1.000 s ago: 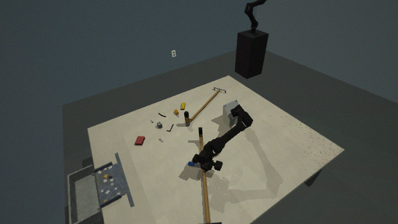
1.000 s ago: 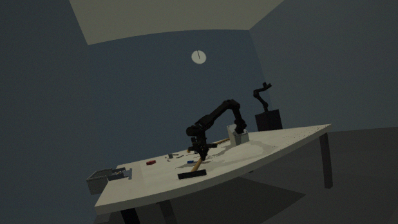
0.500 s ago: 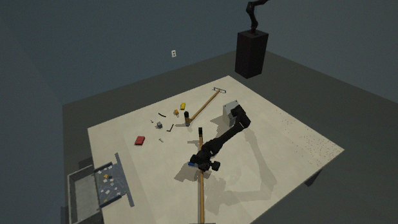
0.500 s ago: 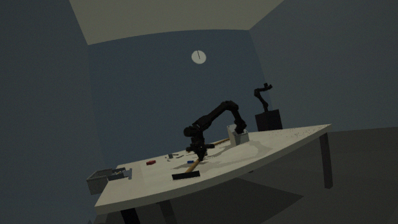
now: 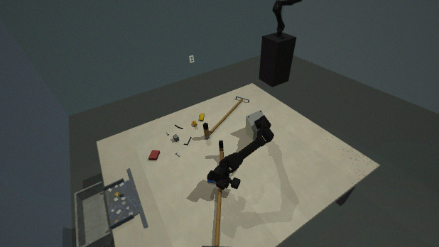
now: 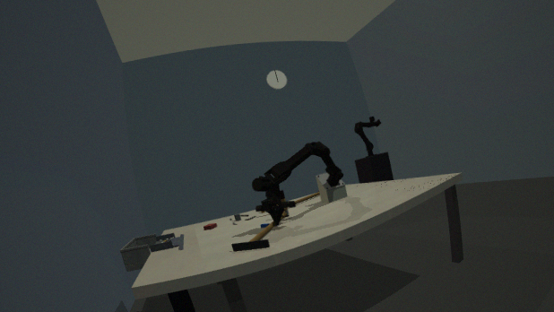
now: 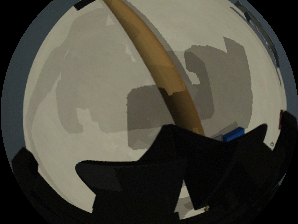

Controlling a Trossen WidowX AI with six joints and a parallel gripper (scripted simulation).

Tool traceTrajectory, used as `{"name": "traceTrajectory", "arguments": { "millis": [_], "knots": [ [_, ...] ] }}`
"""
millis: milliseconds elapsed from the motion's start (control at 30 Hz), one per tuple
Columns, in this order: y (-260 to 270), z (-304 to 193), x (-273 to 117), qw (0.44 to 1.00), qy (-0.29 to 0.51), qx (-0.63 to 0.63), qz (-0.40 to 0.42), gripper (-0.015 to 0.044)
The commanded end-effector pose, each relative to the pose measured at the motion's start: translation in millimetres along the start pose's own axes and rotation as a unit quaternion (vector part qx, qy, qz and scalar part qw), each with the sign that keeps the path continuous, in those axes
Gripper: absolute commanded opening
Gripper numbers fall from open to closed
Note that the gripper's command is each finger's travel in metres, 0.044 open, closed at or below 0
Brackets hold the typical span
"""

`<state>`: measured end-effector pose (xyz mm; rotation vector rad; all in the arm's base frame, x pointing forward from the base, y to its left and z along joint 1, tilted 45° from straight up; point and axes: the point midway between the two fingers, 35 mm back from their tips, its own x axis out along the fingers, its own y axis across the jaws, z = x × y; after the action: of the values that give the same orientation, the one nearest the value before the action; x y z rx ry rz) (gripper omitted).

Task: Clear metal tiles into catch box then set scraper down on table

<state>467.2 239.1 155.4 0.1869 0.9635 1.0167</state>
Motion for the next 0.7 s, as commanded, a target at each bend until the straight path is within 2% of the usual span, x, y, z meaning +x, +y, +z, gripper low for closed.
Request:
{"name": "traceTrajectory", "arguments": {
  "millis": [0, 667],
  "knots": [
    [-6.0, -0.2, 2.8, 1.0, 0.003, 0.001, 0.0, 0.0],
    [-17.5, 7.4, -0.8, 1.0, -0.001, 0.0, 0.0, 0.0]
  ]
}}
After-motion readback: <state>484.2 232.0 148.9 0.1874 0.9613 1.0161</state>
